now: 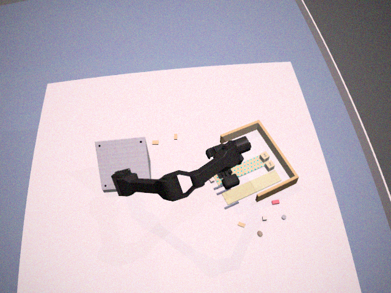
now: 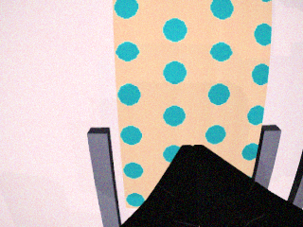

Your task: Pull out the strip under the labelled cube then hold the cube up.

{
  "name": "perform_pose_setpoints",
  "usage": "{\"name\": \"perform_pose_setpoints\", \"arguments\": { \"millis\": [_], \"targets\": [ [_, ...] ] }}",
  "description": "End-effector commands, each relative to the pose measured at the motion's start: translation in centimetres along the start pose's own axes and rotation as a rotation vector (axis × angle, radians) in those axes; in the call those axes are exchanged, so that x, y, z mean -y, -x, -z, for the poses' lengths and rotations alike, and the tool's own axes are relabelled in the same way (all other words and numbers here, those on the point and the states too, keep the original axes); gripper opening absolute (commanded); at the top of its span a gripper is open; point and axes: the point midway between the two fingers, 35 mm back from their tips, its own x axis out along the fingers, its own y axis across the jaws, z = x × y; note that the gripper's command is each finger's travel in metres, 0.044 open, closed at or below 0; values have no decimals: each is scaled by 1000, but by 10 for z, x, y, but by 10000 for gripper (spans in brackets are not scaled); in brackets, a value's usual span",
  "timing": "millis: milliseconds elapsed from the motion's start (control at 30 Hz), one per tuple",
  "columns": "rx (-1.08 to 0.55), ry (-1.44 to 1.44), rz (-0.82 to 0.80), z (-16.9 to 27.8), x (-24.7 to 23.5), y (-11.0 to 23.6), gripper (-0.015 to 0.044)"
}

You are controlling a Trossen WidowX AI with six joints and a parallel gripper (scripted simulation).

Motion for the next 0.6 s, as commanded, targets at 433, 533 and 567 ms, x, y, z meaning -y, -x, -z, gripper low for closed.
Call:
{"name": "perform_pose_setpoints", "arguments": {
  "millis": [433,533,567],
  "targets": [
    [-17,11,3,30,-1,-5,0],
    [-17,11,3,35,-1,-5,0],
    [-17,11,3,36,-1,-5,0]
  ]
}}
